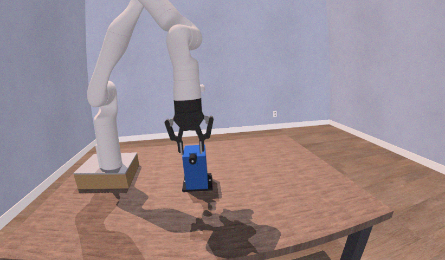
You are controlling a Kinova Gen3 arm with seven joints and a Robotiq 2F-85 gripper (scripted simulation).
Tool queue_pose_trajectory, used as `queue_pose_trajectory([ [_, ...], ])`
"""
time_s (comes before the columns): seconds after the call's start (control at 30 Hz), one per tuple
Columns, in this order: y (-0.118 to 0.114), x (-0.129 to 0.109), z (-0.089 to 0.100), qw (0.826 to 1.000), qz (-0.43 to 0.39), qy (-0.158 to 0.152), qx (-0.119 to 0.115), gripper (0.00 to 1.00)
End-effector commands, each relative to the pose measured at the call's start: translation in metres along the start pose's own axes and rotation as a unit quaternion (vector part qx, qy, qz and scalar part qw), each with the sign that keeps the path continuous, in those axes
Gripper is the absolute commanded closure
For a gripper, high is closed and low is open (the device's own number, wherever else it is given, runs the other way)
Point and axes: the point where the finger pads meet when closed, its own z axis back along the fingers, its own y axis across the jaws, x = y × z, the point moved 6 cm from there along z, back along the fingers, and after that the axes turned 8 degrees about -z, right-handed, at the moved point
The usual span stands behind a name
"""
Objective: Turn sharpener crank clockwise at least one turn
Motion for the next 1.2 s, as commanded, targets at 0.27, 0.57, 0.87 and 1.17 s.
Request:
queue_pose_trajectory([
  [0.27, 0.0003, 0.0001, 0.0004, 1.0, 0.0, 0.0, 0.001, 0.47],
  [0.57, 0.0003, 0.0001, 0.0004, 1.0, 0.0, 0.0, 0.001, 0.47],
  [0.87, 0.0003, 0.0001, 0.0004, 1.0, 0.0, 0.0, 0.001, 0.47],
  [1.17, 0.0003, 0.0001, 0.0004, 1.0, 0.0, 0.0, 0.001, 0.47],
])
